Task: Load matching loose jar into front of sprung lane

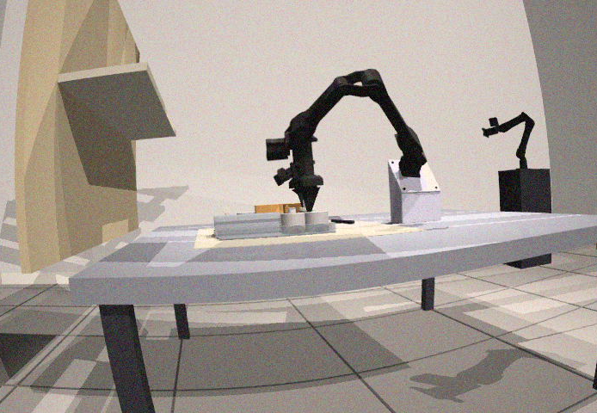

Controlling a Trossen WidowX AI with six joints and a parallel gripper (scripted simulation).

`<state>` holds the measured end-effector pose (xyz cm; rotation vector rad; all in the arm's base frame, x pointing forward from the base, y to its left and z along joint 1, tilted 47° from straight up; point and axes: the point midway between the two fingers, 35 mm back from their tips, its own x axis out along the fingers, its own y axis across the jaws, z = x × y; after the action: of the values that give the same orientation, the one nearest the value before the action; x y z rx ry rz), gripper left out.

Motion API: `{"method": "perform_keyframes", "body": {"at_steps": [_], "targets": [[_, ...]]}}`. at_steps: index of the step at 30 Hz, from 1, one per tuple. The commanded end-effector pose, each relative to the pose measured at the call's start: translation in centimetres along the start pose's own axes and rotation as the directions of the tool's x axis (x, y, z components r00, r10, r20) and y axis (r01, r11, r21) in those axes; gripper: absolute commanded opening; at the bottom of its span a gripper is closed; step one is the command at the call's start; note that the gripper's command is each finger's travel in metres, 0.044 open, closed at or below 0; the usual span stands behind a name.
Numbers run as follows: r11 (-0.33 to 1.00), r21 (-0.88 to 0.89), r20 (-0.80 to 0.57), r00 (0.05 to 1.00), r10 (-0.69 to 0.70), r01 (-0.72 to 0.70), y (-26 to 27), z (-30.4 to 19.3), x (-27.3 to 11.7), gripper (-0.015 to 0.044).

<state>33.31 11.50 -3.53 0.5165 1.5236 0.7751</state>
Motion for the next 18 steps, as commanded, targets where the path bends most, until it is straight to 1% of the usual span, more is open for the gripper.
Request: {"method": "perform_keyframes", "body": {"at_steps": [1,18], "targets": [[1.0,-0.014,0.026,1.0,-0.001,0.002,-0.01,0.88,-0.31,0.0],[1.0,-0.014,0.026,1.0,-0.001,0.002,0.01,0.89,0.21,0.0]]}}
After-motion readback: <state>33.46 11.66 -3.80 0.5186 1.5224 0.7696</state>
